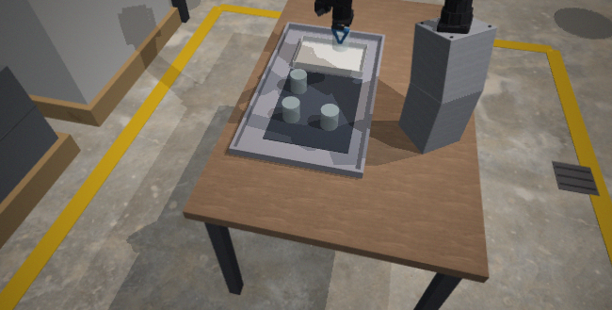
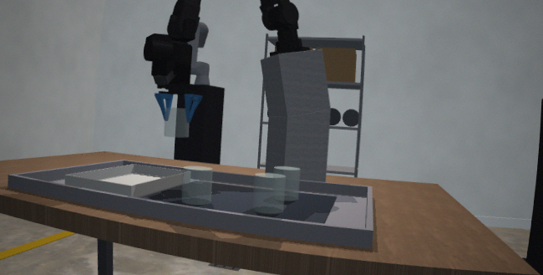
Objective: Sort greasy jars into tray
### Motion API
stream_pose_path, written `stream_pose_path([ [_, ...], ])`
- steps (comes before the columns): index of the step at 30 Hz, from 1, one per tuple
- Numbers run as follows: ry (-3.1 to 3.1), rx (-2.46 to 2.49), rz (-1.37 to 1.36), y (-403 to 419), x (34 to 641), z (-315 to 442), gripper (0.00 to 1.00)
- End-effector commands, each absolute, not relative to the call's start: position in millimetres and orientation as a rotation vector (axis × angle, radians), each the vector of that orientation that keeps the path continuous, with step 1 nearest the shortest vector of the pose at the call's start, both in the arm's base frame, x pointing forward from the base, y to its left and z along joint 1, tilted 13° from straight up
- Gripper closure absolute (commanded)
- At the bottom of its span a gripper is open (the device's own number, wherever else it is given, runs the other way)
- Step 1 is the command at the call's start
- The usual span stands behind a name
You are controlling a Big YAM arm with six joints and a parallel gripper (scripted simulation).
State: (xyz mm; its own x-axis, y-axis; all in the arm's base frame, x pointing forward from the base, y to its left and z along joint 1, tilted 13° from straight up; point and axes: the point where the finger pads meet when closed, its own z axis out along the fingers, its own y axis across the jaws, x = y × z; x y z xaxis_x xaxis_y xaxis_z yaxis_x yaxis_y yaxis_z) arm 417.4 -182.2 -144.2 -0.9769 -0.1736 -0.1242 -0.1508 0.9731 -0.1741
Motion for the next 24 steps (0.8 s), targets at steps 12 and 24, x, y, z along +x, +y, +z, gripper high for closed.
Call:
stream_pose_path([
  [12, 2.966, -0.27, -0.253, -223, 449, -127, 1.0],
  [24, 2.966, -0.27, -0.253, -252, 468, -119, 1.0],
])
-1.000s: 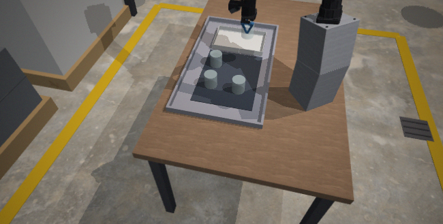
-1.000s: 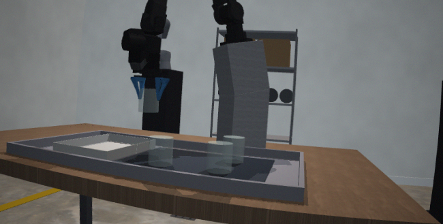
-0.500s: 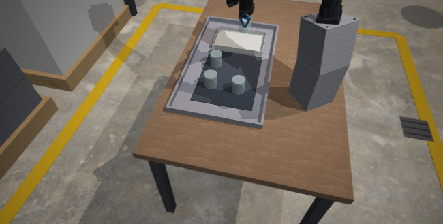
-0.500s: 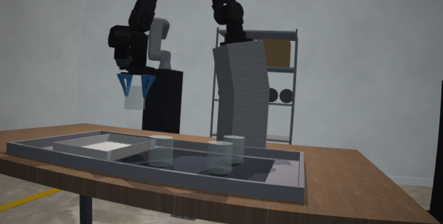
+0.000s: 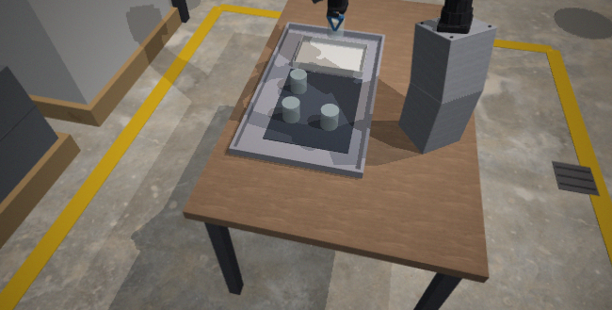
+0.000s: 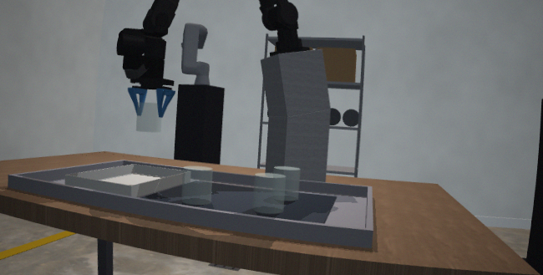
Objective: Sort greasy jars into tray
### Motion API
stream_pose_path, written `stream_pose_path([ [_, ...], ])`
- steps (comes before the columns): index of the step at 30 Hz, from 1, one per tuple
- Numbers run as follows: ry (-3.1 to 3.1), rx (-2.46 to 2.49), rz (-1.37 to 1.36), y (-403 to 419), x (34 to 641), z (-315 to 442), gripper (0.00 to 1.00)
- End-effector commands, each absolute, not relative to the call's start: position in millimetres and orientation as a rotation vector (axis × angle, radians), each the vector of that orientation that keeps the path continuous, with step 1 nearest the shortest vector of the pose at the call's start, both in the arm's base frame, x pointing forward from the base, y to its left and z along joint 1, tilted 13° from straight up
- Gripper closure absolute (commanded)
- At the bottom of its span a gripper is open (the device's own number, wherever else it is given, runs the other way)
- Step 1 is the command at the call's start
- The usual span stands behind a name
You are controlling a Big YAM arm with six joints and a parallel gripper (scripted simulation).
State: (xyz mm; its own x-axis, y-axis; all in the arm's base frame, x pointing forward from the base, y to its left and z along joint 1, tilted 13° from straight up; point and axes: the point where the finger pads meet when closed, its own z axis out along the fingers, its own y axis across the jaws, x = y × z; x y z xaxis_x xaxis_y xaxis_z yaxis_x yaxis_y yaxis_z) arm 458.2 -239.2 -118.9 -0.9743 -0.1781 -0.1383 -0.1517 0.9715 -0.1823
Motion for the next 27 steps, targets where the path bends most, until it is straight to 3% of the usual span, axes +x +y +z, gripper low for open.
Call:
stream_pose_path([
  [1, 2.966, -0.27, -0.253, -255, 470, -118, 1.0],
  [27, 2.966, -0.27, -0.253, -273, 483, -130, 1.0],
])
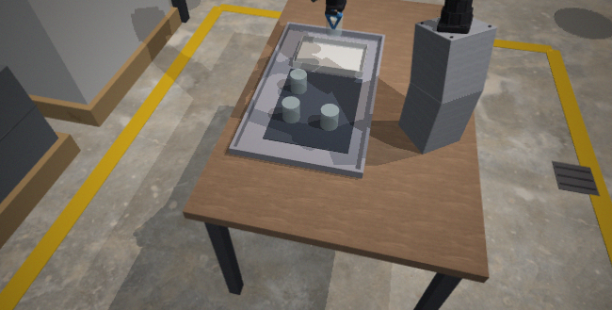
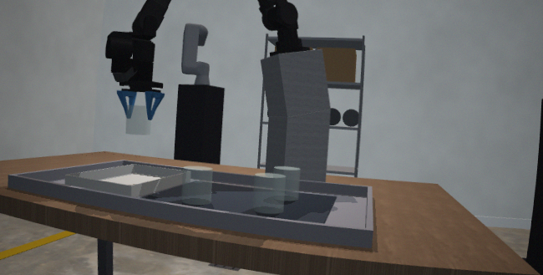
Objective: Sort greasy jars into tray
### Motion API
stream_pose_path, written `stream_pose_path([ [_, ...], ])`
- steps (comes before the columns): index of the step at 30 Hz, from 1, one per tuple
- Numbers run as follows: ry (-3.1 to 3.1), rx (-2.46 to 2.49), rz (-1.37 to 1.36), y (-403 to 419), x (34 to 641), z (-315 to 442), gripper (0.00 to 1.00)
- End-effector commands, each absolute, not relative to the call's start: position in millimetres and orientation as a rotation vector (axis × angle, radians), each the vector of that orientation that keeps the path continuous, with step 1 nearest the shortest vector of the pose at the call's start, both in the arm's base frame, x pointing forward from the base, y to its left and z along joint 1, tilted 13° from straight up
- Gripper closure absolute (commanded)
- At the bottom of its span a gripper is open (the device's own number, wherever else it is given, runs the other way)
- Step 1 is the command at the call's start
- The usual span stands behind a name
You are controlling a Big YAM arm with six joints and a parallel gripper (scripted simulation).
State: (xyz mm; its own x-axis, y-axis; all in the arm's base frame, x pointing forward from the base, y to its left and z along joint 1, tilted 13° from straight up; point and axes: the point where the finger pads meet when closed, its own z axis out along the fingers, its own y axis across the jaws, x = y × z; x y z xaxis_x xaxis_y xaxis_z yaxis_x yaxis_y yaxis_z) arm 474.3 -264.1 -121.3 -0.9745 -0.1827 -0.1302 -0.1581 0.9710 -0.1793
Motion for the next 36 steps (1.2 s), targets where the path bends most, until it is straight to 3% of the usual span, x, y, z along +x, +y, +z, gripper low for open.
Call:
stream_pose_path([
  [1, 2.966, -0.27, -0.253, -274, 484, -132, 1.0],
  [36, 2.966, -0.27, -0.253, -286, 497, -212, 1.0],
])
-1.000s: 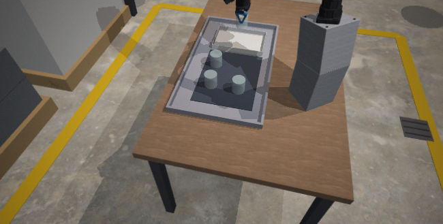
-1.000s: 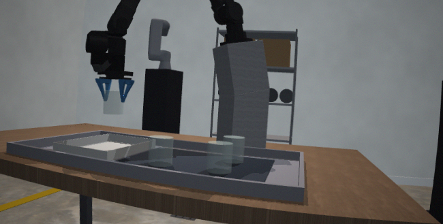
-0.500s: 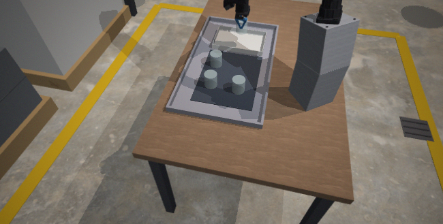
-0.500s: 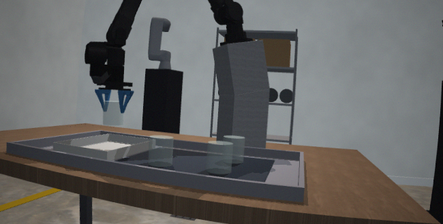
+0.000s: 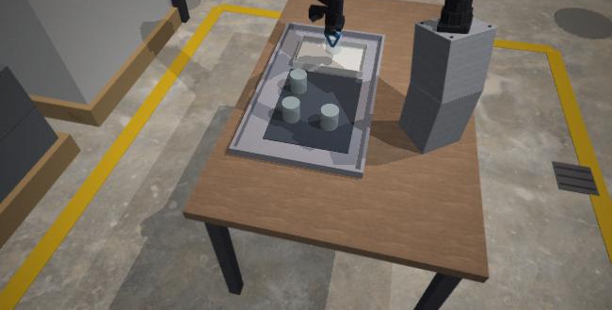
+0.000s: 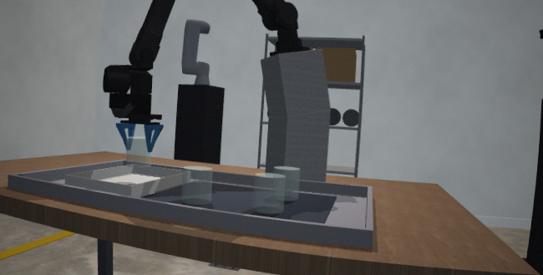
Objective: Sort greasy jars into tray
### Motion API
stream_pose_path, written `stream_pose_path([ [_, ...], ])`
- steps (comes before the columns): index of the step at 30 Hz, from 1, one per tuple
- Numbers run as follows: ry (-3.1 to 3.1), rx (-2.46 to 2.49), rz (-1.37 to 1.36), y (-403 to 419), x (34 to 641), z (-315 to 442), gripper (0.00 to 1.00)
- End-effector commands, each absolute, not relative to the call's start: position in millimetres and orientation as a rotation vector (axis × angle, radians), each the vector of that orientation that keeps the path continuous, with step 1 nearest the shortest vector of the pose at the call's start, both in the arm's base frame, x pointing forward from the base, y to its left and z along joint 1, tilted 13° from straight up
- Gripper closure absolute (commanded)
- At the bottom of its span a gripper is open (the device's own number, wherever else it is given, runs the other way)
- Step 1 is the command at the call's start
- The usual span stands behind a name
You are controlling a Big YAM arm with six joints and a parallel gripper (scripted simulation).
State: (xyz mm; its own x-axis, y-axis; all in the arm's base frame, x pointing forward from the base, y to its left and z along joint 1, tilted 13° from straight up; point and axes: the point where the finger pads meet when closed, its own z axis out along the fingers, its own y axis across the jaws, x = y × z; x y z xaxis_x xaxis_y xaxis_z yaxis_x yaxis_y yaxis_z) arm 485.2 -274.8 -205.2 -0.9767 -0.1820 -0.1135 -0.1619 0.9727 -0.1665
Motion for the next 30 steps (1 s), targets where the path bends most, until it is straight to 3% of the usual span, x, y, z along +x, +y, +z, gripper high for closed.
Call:
stream_pose_path([
  [1, 2.966, -0.27, -0.253, -287, 498, -215, 1.0],
  [30, 2.966, -0.27, -0.253, -293, 504, -234, 1.0],
])
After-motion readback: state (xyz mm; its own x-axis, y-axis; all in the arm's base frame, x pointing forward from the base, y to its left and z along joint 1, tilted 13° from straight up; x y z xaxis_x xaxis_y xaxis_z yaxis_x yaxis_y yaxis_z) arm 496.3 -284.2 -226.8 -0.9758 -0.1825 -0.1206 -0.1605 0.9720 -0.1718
